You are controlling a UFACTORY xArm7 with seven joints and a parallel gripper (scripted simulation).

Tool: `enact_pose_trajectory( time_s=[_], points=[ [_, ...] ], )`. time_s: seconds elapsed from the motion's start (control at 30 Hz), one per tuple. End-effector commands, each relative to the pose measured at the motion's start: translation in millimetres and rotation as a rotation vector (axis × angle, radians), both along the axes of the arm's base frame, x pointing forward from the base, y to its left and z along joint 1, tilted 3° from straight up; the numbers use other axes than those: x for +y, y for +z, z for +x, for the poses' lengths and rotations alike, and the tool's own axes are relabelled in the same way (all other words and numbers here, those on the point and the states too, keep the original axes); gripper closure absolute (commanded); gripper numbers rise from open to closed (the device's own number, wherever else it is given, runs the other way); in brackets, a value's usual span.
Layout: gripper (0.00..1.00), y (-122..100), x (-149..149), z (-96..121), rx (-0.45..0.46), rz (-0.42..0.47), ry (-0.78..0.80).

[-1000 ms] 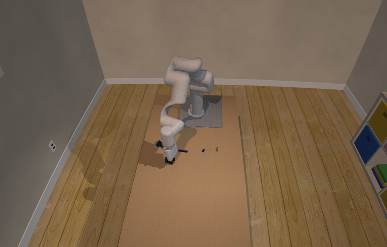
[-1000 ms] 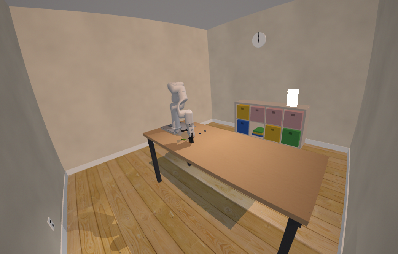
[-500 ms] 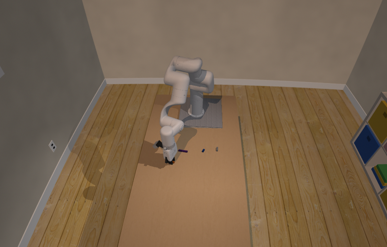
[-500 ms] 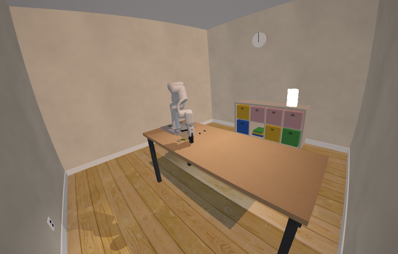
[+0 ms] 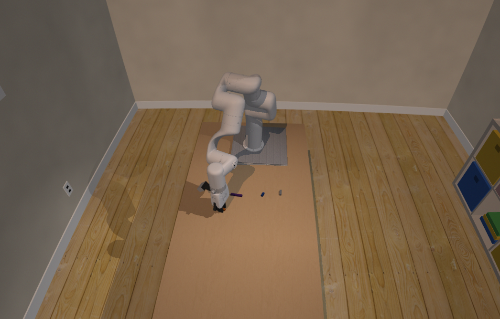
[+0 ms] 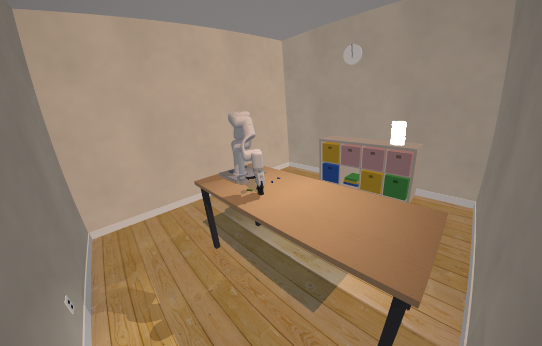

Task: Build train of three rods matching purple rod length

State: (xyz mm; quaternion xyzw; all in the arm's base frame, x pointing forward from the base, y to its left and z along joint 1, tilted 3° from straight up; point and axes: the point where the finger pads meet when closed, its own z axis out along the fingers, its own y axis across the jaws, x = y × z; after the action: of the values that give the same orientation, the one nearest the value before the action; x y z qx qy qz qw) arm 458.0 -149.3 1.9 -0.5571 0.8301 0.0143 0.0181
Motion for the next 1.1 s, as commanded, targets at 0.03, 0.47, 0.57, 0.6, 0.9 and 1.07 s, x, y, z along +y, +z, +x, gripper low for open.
enact_pose_trajectory(
  time_s=[0.03,0.47,0.57,0.6,0.9,1.07],
  points=[
    [0.76,1.6,-0.7,1.6,-0.004,-0.002,0.000],
    [0.96,1.6,-0.7,1.6,-0.004,-0.002,0.000],
    [0.96,1.6,-0.7,1.6,-0.004,-0.002,0.000],
    [0.96,1.6,-0.7,1.6,-0.004,-0.002,0.000],
    [0.96,1.6,-0.7,1.6,-0.004,-0.002,0.000],
    [0.96,1.6,-0.7,1.6,-0.004,-0.002,0.000]
  ],
)
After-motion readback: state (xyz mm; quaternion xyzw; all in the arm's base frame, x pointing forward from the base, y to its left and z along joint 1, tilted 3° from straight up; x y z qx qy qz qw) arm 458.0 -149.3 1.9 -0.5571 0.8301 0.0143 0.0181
